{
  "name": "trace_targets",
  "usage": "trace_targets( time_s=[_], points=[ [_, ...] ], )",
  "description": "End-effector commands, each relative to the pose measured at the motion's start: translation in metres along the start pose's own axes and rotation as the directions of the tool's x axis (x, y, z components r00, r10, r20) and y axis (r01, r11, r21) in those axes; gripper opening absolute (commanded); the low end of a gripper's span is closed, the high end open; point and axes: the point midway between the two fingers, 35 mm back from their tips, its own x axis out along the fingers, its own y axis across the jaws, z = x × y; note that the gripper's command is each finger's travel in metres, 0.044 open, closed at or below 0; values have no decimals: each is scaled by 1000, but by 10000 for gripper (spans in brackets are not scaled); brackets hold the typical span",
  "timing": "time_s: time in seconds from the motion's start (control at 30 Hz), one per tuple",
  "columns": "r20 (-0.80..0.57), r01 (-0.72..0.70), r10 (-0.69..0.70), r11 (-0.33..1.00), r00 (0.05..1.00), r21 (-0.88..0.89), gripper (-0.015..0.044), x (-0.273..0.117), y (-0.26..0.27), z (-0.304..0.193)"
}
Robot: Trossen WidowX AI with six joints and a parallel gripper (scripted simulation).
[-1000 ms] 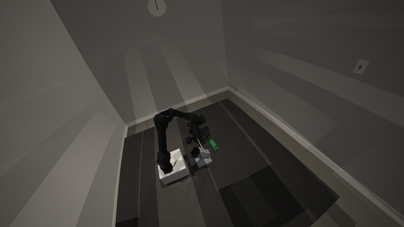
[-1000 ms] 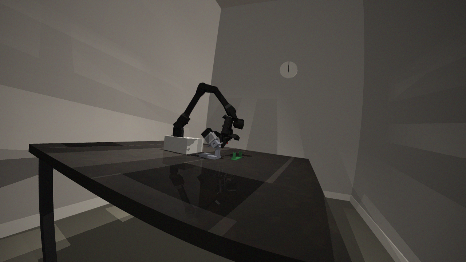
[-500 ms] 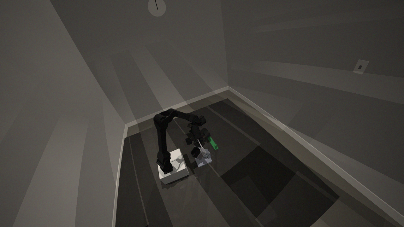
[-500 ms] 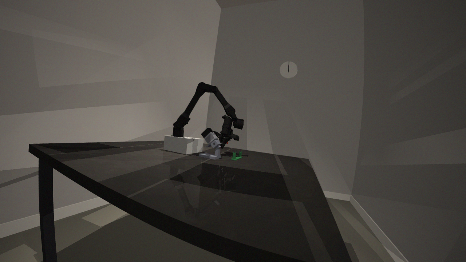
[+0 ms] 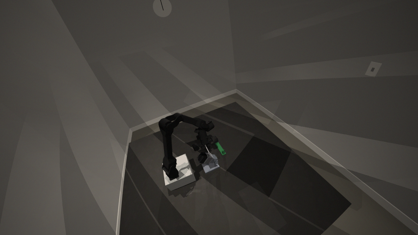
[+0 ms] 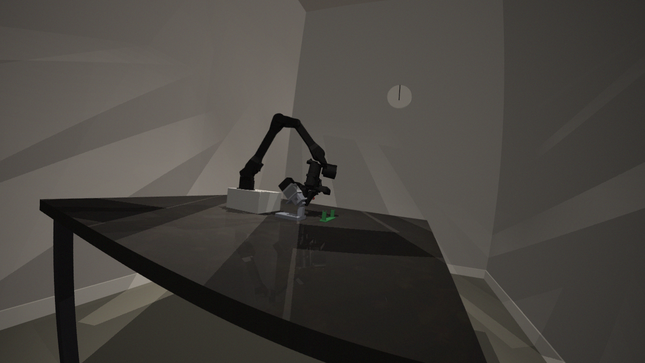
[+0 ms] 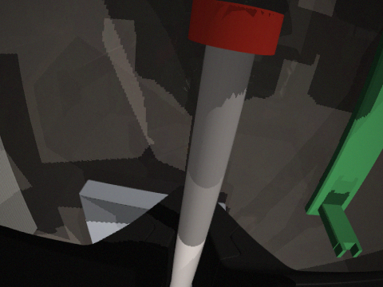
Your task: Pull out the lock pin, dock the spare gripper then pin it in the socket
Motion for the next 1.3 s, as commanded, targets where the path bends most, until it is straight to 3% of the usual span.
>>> trace_targets(
  time_s=[0.0,1.27],
  points=[
    [3,2,-2,1000,1000,0,0,0,-1,-3],
    [4,-8,8,1000,1000,-2,0,6,-1,-26]
  ],
)
